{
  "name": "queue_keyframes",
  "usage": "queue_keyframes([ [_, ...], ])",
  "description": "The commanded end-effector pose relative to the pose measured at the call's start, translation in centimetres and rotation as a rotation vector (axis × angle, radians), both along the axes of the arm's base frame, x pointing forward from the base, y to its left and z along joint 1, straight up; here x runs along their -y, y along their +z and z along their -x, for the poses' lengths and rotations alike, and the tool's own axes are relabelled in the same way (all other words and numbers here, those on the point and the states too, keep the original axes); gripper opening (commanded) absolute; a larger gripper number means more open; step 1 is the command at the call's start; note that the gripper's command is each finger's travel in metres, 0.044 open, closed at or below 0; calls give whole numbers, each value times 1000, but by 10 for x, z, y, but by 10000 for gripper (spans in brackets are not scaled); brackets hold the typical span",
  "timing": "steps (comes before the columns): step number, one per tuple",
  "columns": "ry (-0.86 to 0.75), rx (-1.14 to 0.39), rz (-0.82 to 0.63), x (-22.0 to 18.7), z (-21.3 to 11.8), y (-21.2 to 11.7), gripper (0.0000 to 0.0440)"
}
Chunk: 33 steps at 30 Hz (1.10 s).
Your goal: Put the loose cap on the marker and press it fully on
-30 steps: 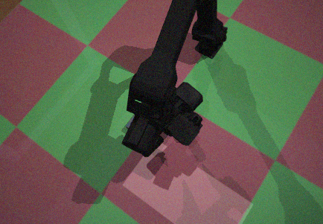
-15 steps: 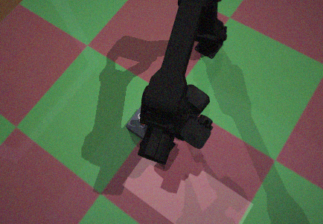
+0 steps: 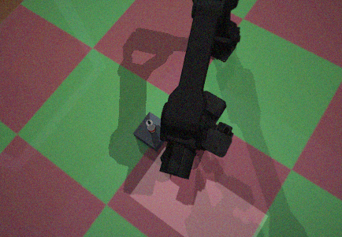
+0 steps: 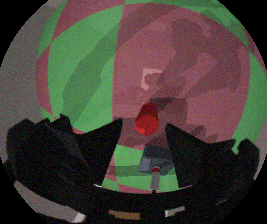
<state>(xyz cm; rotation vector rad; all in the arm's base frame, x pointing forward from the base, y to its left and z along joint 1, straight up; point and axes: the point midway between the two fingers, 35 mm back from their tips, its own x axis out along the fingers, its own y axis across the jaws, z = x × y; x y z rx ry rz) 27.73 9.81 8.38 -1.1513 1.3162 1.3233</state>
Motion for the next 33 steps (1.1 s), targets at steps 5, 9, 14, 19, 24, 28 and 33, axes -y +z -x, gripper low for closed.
queue_keyframes([
  [5,67,-23,12,-1,6,-21,262],
  [9,95,-13,17,-2,6,-26,242],
  [14,121,13,24,-3,4,-24,147],
  [19,137,43,21,-3,1,-13,43],
  [24,142,83,18,-1,-6,0,40],
  [28,144,111,11,0,-11,13,39],
  [33,139,138,2,3,-16,29,37],
])
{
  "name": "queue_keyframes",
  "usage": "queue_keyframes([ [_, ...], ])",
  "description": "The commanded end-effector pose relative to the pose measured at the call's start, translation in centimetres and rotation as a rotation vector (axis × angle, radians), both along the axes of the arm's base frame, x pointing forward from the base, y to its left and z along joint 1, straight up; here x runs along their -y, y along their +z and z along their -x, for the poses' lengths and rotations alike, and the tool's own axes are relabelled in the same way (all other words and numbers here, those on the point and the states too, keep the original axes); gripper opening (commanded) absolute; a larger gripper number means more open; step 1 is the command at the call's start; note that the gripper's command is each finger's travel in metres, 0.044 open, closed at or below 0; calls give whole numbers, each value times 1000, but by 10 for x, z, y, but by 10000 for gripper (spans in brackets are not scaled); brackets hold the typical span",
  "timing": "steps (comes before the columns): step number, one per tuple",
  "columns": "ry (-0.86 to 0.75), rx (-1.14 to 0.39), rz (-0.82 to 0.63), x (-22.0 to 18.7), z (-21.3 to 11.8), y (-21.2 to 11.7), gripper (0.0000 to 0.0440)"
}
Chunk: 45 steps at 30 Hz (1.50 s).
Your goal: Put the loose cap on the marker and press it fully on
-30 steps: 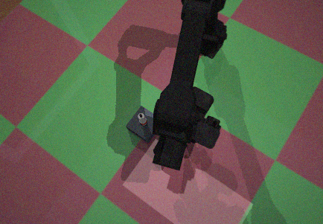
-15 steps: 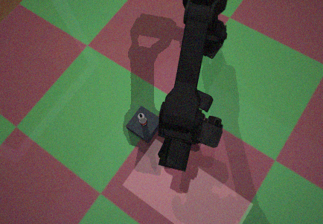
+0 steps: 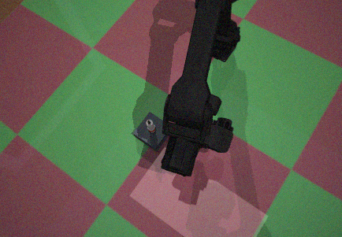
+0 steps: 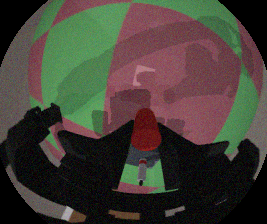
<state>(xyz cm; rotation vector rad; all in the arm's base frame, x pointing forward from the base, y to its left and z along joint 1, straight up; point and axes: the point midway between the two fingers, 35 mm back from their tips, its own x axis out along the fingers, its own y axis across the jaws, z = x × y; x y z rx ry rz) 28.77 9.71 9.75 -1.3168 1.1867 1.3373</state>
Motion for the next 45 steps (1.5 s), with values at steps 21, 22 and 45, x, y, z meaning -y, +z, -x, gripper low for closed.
queue_keyframes([
  [21,-83,83,-29,47,-30,65,23],
  [22,-90,82,-28,50,-31,66,22],
  [45,-207,12,-19,112,-30,70,0],
])
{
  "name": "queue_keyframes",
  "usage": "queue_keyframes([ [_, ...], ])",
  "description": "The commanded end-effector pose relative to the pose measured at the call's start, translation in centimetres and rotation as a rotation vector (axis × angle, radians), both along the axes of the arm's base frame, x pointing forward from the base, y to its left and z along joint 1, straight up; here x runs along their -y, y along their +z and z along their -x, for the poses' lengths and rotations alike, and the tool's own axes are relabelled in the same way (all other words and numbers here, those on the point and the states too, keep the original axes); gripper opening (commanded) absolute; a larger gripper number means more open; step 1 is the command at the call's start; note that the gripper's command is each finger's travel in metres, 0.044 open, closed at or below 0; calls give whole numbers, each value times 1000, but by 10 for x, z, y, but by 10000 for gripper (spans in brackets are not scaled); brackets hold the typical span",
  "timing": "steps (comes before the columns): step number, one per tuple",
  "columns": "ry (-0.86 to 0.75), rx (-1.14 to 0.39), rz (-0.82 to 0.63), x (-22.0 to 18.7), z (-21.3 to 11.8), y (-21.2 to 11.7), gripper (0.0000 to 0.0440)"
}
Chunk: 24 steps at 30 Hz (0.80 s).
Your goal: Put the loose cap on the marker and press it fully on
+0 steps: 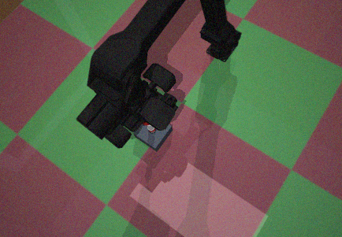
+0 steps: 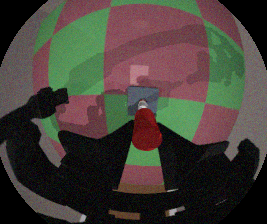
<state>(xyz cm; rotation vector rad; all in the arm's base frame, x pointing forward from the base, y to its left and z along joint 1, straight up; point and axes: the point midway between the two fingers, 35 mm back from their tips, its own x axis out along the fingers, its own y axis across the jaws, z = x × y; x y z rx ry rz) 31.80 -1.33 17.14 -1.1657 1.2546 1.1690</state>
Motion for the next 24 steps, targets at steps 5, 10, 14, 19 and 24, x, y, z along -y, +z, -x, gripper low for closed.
queue_keyframes([
  [5,2,-43,-17,0,2,-13,0],
  [10,4,-59,-20,-1,3,-21,0],
  [14,8,-71,-23,-1,4,-29,0],
  [19,20,-88,-32,-1,4,-43,0],
  [24,33,-107,-41,-1,7,-57,0],
])
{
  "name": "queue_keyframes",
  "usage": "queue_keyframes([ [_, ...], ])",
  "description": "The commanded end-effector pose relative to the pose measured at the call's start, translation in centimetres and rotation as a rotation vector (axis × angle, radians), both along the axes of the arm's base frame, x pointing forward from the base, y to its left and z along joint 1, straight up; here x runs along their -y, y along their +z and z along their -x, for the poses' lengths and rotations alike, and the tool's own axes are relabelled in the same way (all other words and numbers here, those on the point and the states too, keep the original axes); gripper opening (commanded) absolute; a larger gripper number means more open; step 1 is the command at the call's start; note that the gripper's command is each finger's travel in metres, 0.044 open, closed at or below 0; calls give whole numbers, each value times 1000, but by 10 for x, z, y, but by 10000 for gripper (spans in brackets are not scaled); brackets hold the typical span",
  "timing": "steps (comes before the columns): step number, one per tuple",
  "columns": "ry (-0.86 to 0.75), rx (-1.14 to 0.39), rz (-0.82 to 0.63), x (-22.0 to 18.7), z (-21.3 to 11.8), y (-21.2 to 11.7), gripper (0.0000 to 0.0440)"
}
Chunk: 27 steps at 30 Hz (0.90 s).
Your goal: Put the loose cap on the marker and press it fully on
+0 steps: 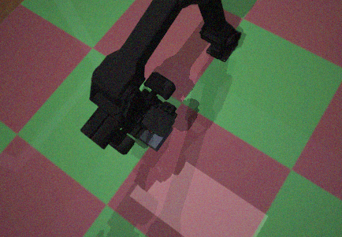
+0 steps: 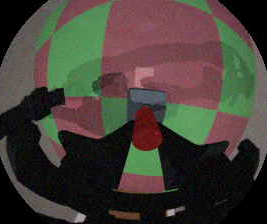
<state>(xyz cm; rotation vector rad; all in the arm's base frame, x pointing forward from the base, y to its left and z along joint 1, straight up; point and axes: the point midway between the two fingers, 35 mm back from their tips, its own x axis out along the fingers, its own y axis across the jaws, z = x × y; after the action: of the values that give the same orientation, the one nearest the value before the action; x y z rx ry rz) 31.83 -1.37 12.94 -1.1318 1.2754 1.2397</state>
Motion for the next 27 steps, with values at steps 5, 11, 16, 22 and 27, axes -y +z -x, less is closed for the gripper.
queue_keyframes([
  [5,34,-54,-23,-2,9,-28,0],
  [11,44,-67,-19,-2,11,-35,132],
  [16,49,-80,-24,-3,15,-36,208],
  [22,60,-93,-41,-5,24,-34,311],
  [27,65,-73,-50,-7,24,-33,432],
])
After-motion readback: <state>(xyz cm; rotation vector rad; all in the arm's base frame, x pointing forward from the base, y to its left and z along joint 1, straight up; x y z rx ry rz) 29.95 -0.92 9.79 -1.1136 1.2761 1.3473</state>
